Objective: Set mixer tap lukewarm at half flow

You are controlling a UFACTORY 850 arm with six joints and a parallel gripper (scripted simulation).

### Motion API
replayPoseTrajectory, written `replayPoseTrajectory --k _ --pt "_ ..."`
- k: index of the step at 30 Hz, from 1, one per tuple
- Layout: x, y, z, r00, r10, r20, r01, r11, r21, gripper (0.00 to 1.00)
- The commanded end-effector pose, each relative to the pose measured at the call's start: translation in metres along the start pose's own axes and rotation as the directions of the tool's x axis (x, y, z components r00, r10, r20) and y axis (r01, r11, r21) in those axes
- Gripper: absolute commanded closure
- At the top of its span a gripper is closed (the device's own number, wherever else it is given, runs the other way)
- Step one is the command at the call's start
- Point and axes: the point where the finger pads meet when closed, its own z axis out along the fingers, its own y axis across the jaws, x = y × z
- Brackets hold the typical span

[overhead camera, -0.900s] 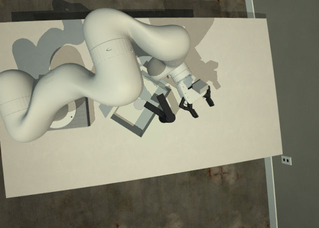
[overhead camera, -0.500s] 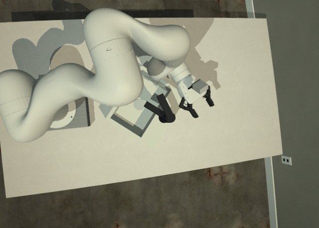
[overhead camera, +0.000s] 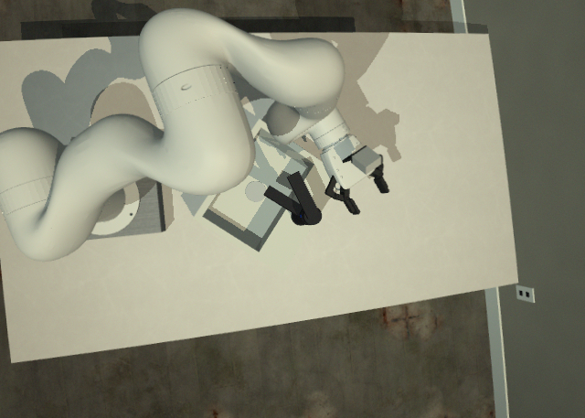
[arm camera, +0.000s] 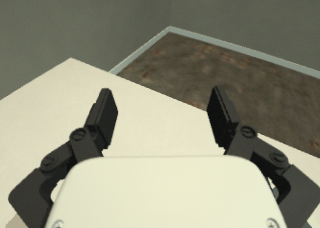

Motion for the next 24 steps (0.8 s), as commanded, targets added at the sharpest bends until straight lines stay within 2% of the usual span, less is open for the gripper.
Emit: replayPoseTrajectory --k 1,4,7,10,11,12,13,14,16,17,18,19,20,21,24 --pt "0.001 0.009 -0.012 0.990 0.016 0.138 -0.016 1.000 0.002 0.00" --pt "0.001 0.023 -0.025 0.947 0.030 0.321 -0.030 1.000 -0.006 0.00" --pt "0.001 0.023 -0.025 0.947 0.030 0.321 -0.030 1.000 -0.006 0.00" --pt "-0.001 0.042 -0.045 0.837 0.049 0.545 -0.048 0.999 -0.016 0.00" --pt "-0.001 0.042 -0.045 0.837 0.049 0.545 -0.048 0.999 -0.016 0.00" --pt "-0.001 0.048 -0.053 0.785 0.056 0.618 -0.056 0.998 -0.019 0.00" --pt "-0.001 0.048 -0.053 0.785 0.056 0.618 -0.056 0.998 -0.019 0.00" --pt "-0.001 0.054 -0.059 0.733 0.061 0.678 -0.060 0.998 -0.024 0.00" --pt "-0.001 0.054 -0.059 0.733 0.061 0.678 -0.060 0.998 -0.024 0.00" --pt "-0.002 0.059 -0.066 0.680 0.066 0.731 -0.066 0.997 -0.028 0.00" --pt "-0.002 0.059 -0.066 0.680 0.066 0.731 -0.066 0.997 -0.028 0.00" --pt "-0.002 0.064 -0.071 0.629 0.069 0.775 -0.069 0.997 -0.033 0.00" --pt "-0.002 0.064 -0.071 0.629 0.069 0.775 -0.069 0.997 -0.033 0.00" --pt "-0.002 0.068 -0.076 0.577 0.073 0.813 -0.076 0.996 -0.036 0.00" --pt "-0.002 0.068 -0.076 0.577 0.073 0.813 -0.076 0.996 -0.036 0.00"
